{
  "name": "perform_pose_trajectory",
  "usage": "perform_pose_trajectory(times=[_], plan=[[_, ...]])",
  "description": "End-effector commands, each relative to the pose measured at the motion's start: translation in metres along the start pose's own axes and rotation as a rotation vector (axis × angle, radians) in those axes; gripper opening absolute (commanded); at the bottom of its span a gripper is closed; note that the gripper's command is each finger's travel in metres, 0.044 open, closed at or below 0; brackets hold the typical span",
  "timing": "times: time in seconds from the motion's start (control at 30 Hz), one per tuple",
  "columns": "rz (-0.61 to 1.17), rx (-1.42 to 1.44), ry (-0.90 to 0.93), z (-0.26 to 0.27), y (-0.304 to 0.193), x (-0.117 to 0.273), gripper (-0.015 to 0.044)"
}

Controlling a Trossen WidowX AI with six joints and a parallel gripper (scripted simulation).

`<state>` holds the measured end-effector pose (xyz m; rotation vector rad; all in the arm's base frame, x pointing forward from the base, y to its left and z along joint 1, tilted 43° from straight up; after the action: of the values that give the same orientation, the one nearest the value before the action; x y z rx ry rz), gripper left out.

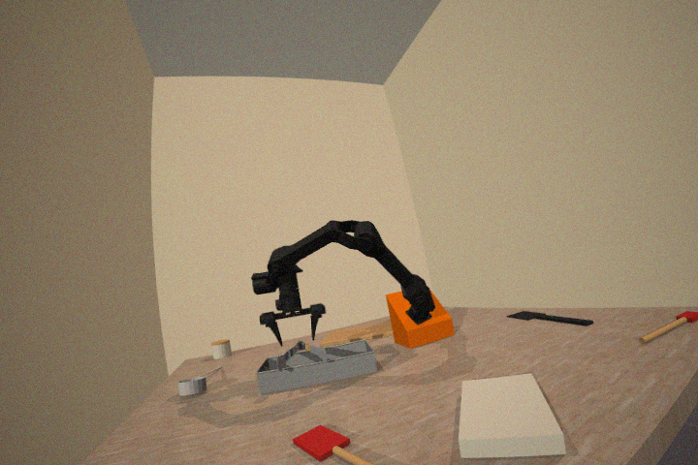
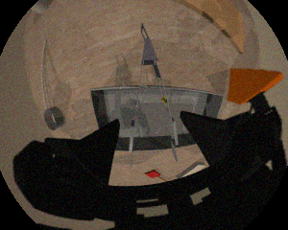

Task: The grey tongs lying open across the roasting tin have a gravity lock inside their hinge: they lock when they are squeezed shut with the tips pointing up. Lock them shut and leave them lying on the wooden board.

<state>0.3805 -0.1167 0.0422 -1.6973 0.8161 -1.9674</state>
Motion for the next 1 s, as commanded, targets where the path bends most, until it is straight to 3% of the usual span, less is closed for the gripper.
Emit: perform_pose_trajectory(times=[0.0,0.97], plan=[[0.008,-0.006,-0.007,-0.001,-0.001,-0.011,0.0440],[0.012,-0.005,-0.007,-0.004,-0.003,-0.058,0.0440]])
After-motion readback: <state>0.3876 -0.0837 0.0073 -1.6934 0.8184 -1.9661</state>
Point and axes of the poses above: the point midway between the two fingers, 35 mm back from their tips, its own x axis back along the fingers, its own z axis across the jaws, y = z × x, the point moved 1 cm from there along x, back along the fingers, and after that the axes turned 8 degrees about x, right-handed, at the moved point
